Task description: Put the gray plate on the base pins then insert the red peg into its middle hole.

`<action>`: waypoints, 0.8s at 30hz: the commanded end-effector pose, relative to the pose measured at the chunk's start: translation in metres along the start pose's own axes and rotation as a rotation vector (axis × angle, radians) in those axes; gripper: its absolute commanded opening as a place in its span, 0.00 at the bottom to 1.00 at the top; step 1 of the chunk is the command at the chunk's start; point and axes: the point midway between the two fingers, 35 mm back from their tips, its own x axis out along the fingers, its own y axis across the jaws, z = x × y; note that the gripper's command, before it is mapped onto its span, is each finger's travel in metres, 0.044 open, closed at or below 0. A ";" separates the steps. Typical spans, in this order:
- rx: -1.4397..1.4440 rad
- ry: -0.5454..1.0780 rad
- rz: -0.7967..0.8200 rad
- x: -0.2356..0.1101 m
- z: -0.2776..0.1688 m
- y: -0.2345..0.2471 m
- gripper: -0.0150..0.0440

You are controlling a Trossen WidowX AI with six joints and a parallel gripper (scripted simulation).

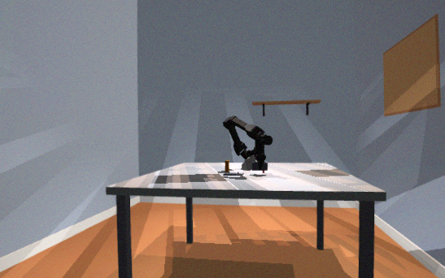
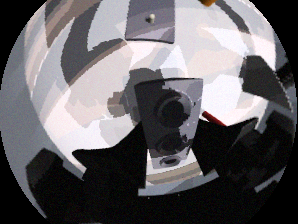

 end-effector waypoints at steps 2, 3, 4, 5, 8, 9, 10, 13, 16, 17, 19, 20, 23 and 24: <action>0.011 0.014 0.013 -0.021 -0.001 0.004 0.25; 0.011 0.015 0.014 -0.024 -0.002 0.004 0.25; 0.011 0.015 0.014 -0.028 -0.002 0.004 0.25; 0.011 0.015 0.014 -0.031 -0.002 0.004 0.25; 0.011 0.015 0.013 -0.040 -0.002 0.003 0.25; 0.011 0.015 0.013 -0.043 -0.002 0.003 0.25; 0.011 0.015 0.013 -0.047 -0.002 0.003 0.25; 0.010 0.014 0.012 -0.056 -0.002 0.002 0.25; 0.010 0.013 0.012 -0.066 -0.002 0.001 0.25; 0.010 0.013 0.011 -0.069 -0.002 0.001 0.25; 0.010 0.012 0.011 -0.075 -0.002 0.000 0.25; 0.010 0.011 0.011 -0.078 -0.002 -0.001 0.25; 0.010 0.010 0.010 -0.088 -0.001 -0.002 0.25; 0.010 0.009 0.010 -0.091 -0.001 -0.003 0.25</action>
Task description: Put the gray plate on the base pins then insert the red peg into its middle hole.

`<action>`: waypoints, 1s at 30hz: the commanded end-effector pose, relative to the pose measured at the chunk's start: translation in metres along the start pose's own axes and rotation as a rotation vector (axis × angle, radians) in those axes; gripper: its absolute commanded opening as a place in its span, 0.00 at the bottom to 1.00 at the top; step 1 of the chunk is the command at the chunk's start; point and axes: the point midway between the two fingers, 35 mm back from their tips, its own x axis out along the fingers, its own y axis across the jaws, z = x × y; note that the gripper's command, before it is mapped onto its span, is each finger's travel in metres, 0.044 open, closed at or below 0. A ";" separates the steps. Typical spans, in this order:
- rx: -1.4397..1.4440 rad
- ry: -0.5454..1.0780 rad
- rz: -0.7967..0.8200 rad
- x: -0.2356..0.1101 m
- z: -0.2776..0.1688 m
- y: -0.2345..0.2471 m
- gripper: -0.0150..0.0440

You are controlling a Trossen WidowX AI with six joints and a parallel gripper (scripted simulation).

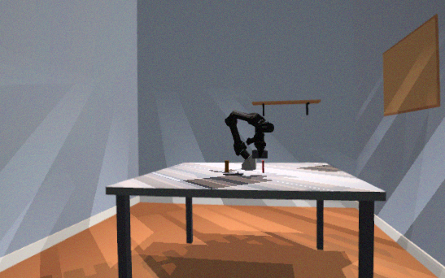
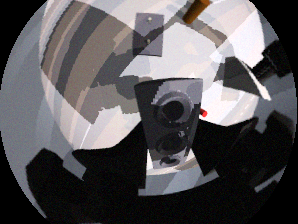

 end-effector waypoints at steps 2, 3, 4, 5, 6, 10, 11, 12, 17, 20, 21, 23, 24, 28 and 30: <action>0.011 0.009 0.011 -0.022 0.002 -0.001 0.25; 0.011 0.008 0.011 -0.025 0.002 -0.002 0.25; 0.011 0.008 0.011 -0.028 0.002 -0.003 0.25; 0.011 0.007 0.011 -0.030 0.002 -0.003 0.25; 0.011 0.007 0.011 -0.030 0.002 -0.003 0.25; 0.012 0.007 0.011 -0.030 0.003 -0.003 0.25; 0.013 0.008 0.011 -0.029 0.004 -0.002 0.25; 0.016 0.009 0.011 -0.028 0.007 -0.002 0.25; 0.032 0.015 0.012 -0.021 0.022 0.002 0.25; 0.041 0.017 0.013 -0.017 0.030 0.003 0.25; 0.045 0.018 0.013 -0.016 0.033 0.004 0.25; 0.051 0.019 0.013 -0.013 0.039 0.005 0.25; 0.054 0.020 0.013 -0.012 0.042 0.005 0.25; 0.068 0.022 0.014 -0.006 0.054 0.006 0.25; 0.075 0.023 0.014 -0.003 0.060 0.007 0.25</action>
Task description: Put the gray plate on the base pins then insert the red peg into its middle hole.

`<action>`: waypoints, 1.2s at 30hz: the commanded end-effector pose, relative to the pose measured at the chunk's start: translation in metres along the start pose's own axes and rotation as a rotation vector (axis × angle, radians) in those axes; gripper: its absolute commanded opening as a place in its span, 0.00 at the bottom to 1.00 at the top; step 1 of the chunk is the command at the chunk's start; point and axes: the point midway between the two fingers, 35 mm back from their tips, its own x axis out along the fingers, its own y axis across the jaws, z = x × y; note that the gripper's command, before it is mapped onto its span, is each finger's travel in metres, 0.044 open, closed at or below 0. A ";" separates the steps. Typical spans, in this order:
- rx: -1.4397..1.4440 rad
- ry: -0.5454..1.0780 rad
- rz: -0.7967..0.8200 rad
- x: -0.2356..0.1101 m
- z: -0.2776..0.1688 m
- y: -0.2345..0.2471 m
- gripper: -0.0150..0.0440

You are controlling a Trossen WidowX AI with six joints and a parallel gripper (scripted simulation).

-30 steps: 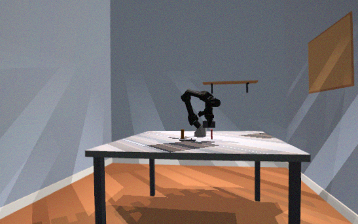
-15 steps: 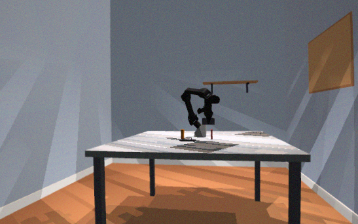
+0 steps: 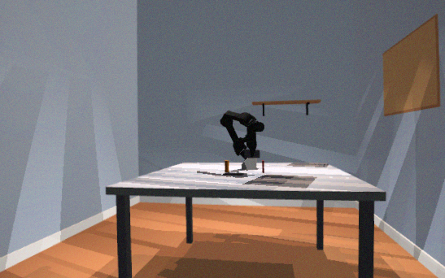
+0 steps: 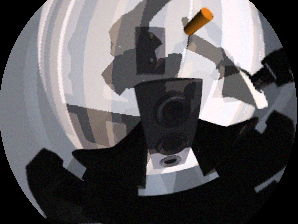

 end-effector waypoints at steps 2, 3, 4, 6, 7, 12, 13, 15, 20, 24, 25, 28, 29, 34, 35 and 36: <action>0.018 0.004 0.013 0.003 0.017 0.002 0.25; 0.022 0.004 0.014 0.005 0.020 0.003 0.25; 0.025 0.004 0.014 0.006 0.023 0.003 0.25; 0.032 0.004 0.014 0.009 0.029 0.003 0.25; 0.036 0.004 0.014 0.010 0.032 0.003 0.25; 0.053 0.002 0.015 0.017 0.047 0.004 0.25; 0.057 0.002 0.015 0.019 0.050 0.003 0.25; 0.064 0.001 0.015 0.021 0.056 0.003 0.25; 0.082 -0.002 0.015 0.029 0.071 0.002 0.25; 0.097 -0.006 0.014 0.034 0.083 0.000 0.25; 0.100 -0.007 0.014 0.036 0.086 0.000 0.25; 0.111 -0.010 0.014 0.040 0.095 -0.002 0.25; 0.115 -0.011 0.014 0.042 0.098 -0.003 0.25; 0.133 -0.018 0.012 0.049 0.112 -0.006 0.25; 0.137 -0.020 0.012 0.050 0.115 -0.007 0.25; 0.141 -0.021 0.012 0.051 0.118 -0.008 0.25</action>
